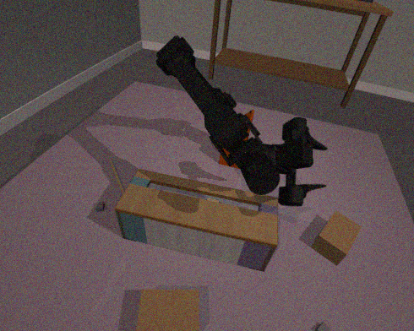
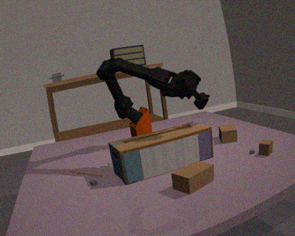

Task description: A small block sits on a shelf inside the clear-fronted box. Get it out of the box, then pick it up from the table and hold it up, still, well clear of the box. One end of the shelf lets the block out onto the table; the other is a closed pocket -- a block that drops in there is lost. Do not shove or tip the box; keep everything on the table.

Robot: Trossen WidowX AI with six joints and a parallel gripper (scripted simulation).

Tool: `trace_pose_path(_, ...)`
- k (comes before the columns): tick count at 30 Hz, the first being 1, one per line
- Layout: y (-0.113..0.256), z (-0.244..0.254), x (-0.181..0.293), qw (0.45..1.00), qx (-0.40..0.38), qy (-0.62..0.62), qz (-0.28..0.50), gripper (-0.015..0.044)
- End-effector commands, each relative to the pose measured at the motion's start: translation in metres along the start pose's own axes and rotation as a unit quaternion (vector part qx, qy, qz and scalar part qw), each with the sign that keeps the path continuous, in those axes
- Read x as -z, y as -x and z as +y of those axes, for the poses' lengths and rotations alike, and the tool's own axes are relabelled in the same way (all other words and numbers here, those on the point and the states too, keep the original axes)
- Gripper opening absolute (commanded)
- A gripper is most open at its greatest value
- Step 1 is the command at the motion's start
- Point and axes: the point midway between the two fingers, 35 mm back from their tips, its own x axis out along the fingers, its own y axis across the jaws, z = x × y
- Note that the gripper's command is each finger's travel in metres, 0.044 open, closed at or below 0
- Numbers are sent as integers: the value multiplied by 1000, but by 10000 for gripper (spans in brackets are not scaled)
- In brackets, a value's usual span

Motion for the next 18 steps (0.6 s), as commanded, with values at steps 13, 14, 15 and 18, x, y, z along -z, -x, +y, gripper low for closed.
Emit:
trace_pose_path(13, 107, -24, 67, 747, 281, -603, 3, 400)
trace_pose_path(14, 111, -24, 70, 732, 290, -617, -3, 400)
trace_pose_path(15, 115, -25, 72, 716, 298, -631, -8, 400)
trace_pose_path(18, 127, -25, 79, 666, 323, -672, -28, 400)
